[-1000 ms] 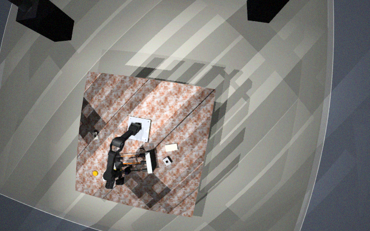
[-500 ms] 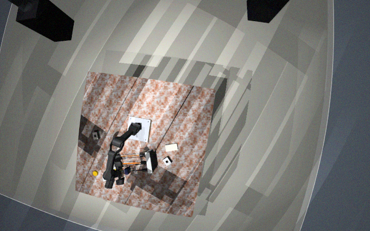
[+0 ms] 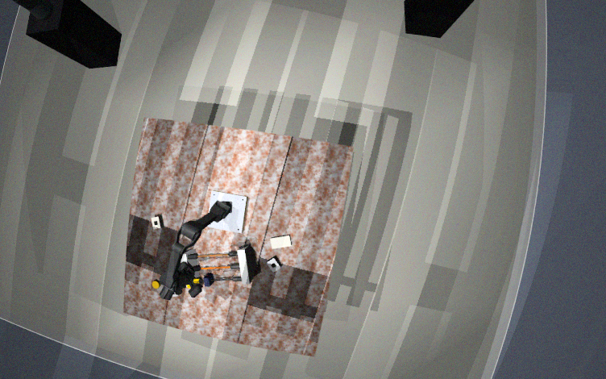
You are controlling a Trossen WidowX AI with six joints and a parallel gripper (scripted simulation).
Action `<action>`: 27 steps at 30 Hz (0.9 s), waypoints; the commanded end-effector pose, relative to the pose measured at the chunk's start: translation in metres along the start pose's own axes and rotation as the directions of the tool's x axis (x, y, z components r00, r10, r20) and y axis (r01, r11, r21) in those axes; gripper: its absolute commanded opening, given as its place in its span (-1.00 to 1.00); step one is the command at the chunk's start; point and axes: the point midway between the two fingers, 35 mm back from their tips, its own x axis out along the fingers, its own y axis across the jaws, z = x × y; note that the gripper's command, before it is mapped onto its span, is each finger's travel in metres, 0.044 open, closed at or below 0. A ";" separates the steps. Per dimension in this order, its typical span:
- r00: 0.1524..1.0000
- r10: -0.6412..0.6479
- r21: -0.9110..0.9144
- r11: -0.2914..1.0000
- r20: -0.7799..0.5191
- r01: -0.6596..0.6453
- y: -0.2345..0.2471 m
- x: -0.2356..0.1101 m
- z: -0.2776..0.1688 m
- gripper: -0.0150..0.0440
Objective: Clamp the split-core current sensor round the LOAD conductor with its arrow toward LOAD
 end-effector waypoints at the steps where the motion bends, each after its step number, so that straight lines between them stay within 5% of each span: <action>1: 0.968 0.250 -0.634 0.754 0.037 -0.170 -0.036 -0.013 0.006 1.00; 19: 0.878 0.458 -0.984 0.164 0.138 0.069 -0.069 -0.035 0.008 1.00; 27: 0.877 0.460 -0.985 0.157 0.139 0.074 -0.069 -0.035 0.008 1.00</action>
